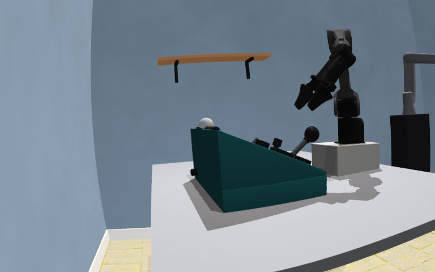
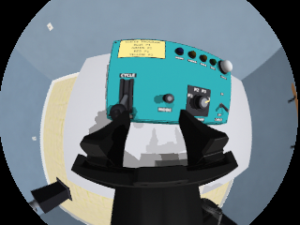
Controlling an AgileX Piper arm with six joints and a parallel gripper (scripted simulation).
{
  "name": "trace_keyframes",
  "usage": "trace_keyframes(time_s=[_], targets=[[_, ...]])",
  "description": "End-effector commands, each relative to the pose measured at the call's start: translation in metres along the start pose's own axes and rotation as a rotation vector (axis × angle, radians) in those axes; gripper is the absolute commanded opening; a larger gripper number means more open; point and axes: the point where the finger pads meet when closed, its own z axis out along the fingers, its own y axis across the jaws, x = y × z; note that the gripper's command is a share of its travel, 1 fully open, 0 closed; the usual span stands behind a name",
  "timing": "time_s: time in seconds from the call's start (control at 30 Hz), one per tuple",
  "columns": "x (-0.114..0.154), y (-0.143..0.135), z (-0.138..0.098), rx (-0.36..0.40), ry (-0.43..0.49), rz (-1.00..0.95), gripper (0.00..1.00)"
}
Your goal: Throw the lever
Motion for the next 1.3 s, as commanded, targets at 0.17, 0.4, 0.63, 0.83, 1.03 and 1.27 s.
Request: trace_keyframes(time_s=[0.17,0.4,0.63,0.83,1.03,1.27], targets=[[-0.001,-0.016,0.004,0.033,0.05,0.017,1.0],[-0.004,-0.04,0.007,0.068,0.125,0.05,1.0],[-0.011,-0.072,0.009,0.078,0.193,0.107,1.0],[-0.031,-0.112,0.004,0.066,0.189,0.175,1.0],[-0.052,-0.148,-0.004,0.074,0.126,0.212,1.0],[-0.024,-0.18,-0.001,0.039,0.176,0.159,1.0]])
